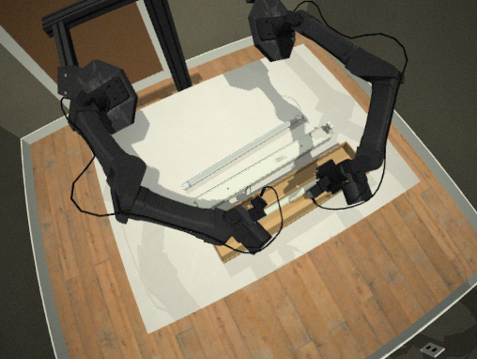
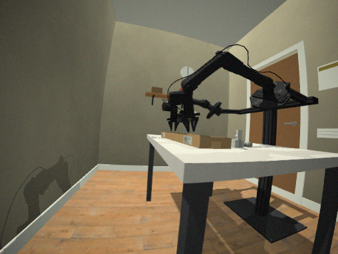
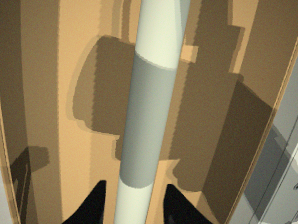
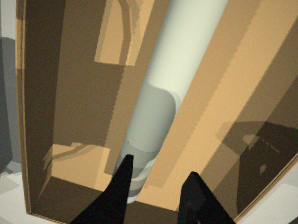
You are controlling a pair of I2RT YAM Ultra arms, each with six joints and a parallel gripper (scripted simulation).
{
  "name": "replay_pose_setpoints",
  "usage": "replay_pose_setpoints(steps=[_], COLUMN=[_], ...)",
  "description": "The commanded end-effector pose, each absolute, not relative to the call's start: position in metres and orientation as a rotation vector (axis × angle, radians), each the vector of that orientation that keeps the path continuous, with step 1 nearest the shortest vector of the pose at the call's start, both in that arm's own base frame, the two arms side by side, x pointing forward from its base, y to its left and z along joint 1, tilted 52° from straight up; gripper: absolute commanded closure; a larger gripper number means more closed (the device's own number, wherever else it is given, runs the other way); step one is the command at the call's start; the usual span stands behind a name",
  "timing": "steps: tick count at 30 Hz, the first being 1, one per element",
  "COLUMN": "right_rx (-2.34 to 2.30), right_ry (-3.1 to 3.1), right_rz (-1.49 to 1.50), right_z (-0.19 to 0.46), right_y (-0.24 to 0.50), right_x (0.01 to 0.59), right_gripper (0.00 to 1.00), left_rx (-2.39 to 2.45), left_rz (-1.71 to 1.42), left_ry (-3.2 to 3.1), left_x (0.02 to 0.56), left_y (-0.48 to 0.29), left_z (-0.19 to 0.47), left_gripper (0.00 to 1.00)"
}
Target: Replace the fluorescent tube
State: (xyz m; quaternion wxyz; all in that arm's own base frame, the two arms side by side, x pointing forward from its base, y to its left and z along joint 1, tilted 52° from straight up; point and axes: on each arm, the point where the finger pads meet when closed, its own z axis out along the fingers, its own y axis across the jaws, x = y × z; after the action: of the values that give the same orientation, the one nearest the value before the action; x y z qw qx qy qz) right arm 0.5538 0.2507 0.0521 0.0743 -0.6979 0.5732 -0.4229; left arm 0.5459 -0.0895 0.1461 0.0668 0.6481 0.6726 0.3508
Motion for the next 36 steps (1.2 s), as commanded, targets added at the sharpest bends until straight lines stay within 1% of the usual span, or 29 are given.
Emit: replay_pose_setpoints(steps=[1, 3, 5, 12, 22, 25, 36], right_rx=[-2.121, -2.134, -2.126, -2.127, -2.135, -2.124, -2.136], right_ry=[1.697, 1.685, 1.675, 1.679, 1.682, 1.68, 1.677], right_rz=[-1.269, -1.238, -1.24, -1.241, -1.24, -1.239, -1.237], right_z=[0.065, 0.053, 0.06, 0.059, 0.054, 0.059, 0.057], right_y=[0.265, 0.269, 0.269, 0.267, 0.268, 0.27, 0.27], right_x=[0.533, 0.537, 0.538, 0.542, 0.542, 0.542, 0.539], right_gripper=[0.68, 0.68, 0.68, 0.68, 0.68, 0.68, 0.68], left_rx=[1.968, 1.948, 1.937, 1.935, 1.974, 1.948, 1.952], left_rz=[1.036, 1.044, 1.048, 1.047, 1.038, 1.045, 1.044], left_ry=[1.988, 1.974, 1.968, 1.969, 1.982, 1.971, 1.972], left_x=[0.537, 0.54, 0.542, 0.542, 0.544, 0.543, 0.543], left_y=[-0.107, -0.108, -0.109, -0.109, -0.109, -0.109, -0.109], left_z=[0.157, 0.167, 0.172, 0.171, 0.153, 0.166, 0.164], left_gripper=[0.68, 0.68, 0.68, 0.68, 0.68, 0.68, 0.68])
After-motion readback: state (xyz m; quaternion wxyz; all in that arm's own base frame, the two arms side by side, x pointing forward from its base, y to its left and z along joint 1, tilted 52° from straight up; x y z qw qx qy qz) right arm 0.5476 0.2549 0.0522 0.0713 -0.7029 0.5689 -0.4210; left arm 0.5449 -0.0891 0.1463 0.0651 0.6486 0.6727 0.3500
